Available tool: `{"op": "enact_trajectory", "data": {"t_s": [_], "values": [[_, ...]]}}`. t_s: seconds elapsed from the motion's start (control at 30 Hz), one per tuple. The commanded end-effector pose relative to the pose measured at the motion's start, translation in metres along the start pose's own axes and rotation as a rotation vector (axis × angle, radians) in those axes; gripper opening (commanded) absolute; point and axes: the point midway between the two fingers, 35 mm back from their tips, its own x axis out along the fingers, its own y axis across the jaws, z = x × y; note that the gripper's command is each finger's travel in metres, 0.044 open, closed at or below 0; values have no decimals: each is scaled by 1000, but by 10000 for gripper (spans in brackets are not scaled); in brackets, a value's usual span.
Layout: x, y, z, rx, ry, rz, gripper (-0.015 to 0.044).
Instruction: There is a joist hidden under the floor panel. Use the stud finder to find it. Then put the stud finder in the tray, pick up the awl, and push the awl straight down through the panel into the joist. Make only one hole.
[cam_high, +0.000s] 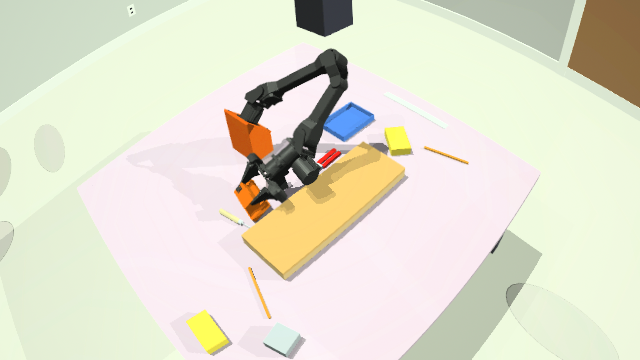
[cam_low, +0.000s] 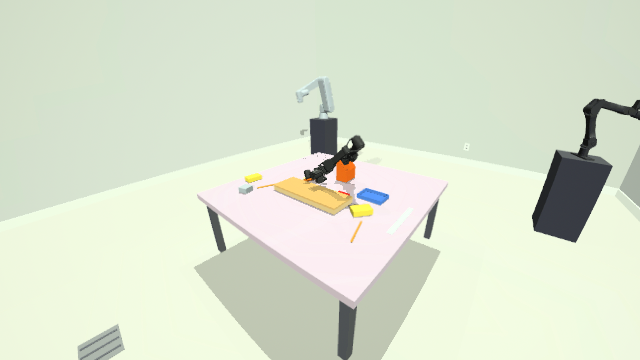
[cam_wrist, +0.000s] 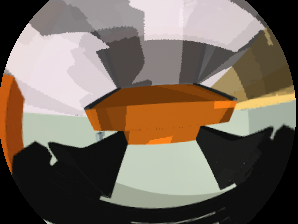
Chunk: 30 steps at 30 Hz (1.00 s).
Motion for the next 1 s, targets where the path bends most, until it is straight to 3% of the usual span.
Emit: {"op": "enact_trajectory", "data": {"t_s": [0.0, 0.97], "values": [[-1, 0, 3, -4, -17, 0, 379], [-3, 0, 5, -4, -17, 0, 379]]}}
